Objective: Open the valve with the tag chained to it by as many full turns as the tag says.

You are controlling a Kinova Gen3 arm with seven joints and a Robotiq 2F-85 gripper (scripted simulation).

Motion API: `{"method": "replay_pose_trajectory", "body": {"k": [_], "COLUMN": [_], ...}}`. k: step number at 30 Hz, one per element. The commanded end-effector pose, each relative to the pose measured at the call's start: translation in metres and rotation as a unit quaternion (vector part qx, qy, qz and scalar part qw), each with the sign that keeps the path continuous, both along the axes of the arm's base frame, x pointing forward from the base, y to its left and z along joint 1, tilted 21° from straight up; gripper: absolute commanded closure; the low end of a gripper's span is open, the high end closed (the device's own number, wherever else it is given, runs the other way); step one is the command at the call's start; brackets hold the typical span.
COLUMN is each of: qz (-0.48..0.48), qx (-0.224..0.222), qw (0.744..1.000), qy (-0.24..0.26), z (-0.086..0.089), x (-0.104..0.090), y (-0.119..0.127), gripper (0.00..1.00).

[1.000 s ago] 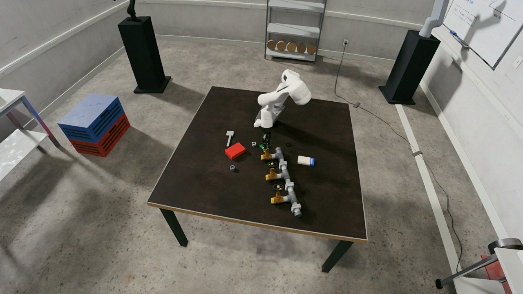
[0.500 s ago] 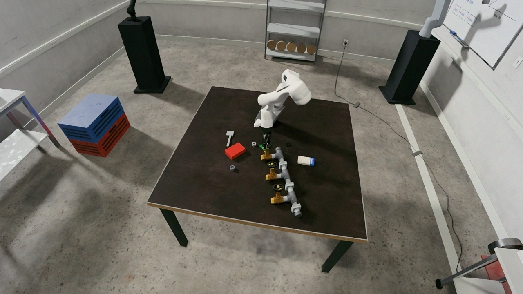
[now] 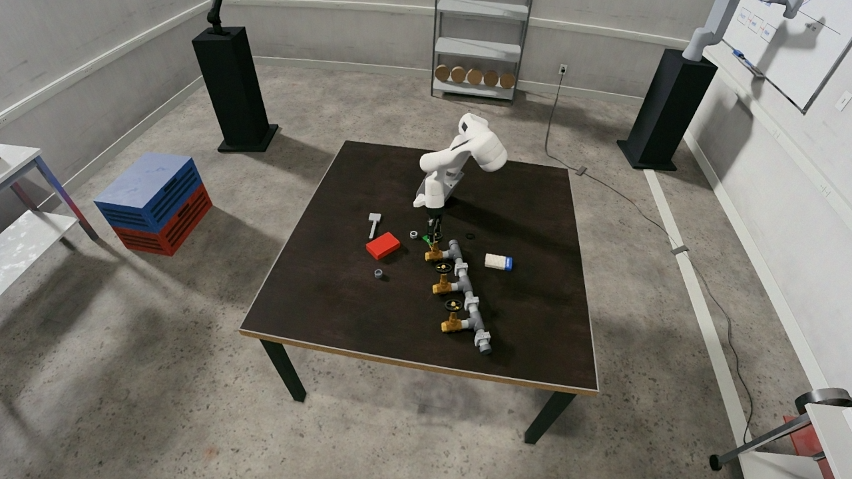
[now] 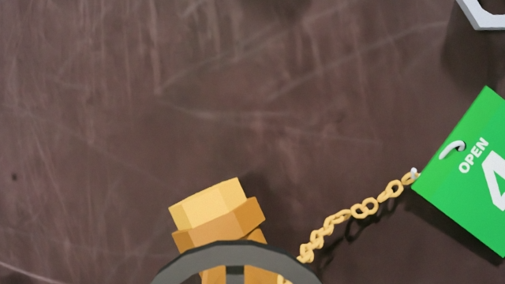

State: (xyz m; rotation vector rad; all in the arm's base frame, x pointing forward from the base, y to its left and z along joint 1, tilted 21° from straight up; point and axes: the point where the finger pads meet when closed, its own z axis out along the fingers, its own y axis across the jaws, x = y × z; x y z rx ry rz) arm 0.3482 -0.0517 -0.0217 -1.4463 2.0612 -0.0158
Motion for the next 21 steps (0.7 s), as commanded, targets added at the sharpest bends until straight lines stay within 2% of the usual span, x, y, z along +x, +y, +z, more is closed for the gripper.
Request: {"method": "replay_pose_trajectory", "body": {"k": [1, 21], "qz": [0.0, -0.017], "qx": [0.0, 0.01], "qw": [1.0, 1.0], "qy": [-0.001, 0.006], "z": [0.0005, 0.0005], "x": [0.0003, 0.0003], "y": [-0.0004, -0.0004], "gripper": [0.0, 0.0]}}
